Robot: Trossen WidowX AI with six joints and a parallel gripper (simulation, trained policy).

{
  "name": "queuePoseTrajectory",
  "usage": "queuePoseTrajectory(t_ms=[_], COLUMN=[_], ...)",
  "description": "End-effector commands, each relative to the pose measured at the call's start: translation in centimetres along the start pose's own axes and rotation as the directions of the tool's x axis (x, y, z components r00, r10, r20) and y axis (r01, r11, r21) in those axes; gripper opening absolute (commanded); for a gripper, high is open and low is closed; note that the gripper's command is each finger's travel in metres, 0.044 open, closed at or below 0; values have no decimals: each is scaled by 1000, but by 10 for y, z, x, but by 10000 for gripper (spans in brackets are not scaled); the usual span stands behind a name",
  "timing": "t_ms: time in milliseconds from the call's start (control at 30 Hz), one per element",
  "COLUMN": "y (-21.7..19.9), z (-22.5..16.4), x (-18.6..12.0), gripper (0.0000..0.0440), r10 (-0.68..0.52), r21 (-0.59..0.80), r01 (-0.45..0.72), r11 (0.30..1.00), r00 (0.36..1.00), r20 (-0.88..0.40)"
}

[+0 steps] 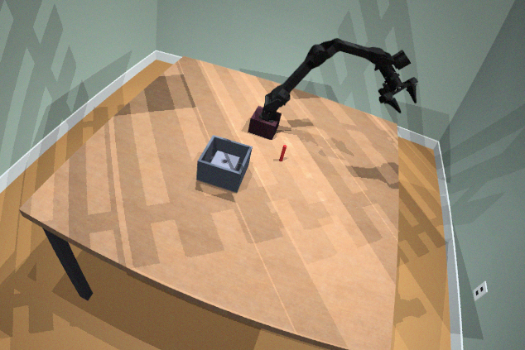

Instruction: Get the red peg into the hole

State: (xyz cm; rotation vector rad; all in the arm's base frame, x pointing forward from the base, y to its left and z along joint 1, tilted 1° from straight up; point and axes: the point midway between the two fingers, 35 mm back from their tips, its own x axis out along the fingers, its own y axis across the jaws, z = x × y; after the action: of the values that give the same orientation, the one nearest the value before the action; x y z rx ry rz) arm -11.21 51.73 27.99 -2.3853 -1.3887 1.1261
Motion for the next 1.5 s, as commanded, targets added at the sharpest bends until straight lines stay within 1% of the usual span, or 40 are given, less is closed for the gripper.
queuePoseTrajectory(t_ms=[0, 133, 300, 467, 633, 833, 1067, 1267, 1467], y=[16, 36, 62, 87, 112, 141, 175, 204, 233], z=[-13, -30, -49, -67, -84, -103, -121, -134, -143], x=[3, 8, 13, 15, 16, 14, 9, 4, -3], gripper=[440, 440, 440, 440, 440, 440, 440, 440, 440], r10=[22, 54, 90, 122, 152, 184, 219, 249, 279], r21=[102, 236, 397, 547, 681, 815, 928, 983, 995], r01=[-23, -57, -94, -124, -144, -153, -143, -118, -79], r11=[995, 970, 913, 828, 718, 558, 343, 144, -60], r00=[1000, 998, 995, 992, 987, 981, 973, 965, 956], r20=[11, 20, 31, 40, 49, 58, 69, 79, 92])
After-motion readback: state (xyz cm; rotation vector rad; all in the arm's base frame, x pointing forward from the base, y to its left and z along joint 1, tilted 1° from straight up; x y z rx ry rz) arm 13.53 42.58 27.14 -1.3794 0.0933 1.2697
